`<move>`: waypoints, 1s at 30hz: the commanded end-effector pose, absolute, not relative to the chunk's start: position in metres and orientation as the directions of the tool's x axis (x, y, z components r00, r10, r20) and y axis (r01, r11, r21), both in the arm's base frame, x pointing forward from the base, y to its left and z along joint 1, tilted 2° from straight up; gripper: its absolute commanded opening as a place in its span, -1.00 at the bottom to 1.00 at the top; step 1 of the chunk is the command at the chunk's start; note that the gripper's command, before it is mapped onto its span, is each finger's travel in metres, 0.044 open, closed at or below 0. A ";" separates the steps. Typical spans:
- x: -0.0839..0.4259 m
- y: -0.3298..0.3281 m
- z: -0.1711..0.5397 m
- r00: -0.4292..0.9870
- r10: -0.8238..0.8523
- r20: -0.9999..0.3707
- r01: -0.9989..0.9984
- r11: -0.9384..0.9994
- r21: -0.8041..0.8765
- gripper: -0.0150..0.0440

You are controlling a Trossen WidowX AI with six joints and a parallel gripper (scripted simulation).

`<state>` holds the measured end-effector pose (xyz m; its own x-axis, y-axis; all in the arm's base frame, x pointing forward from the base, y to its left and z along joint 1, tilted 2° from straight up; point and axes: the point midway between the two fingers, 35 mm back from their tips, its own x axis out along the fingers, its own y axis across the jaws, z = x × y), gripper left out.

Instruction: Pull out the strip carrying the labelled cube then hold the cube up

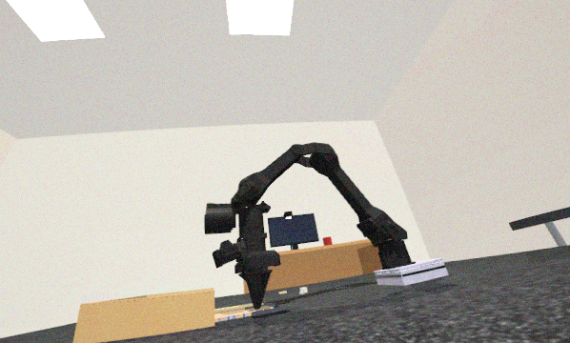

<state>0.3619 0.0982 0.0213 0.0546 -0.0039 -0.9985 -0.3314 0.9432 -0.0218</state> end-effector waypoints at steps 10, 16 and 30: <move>0.362 0.098 0.020 0.054 -0.003 -0.999 -0.337 0.941 -0.021 -0.49; 0.362 0.098 0.019 0.054 -0.003 -0.999 -0.337 0.941 -0.021 -0.49; 0.362 0.098 0.018 0.054 -0.003 -0.999 -0.337 0.941 -0.021 -0.49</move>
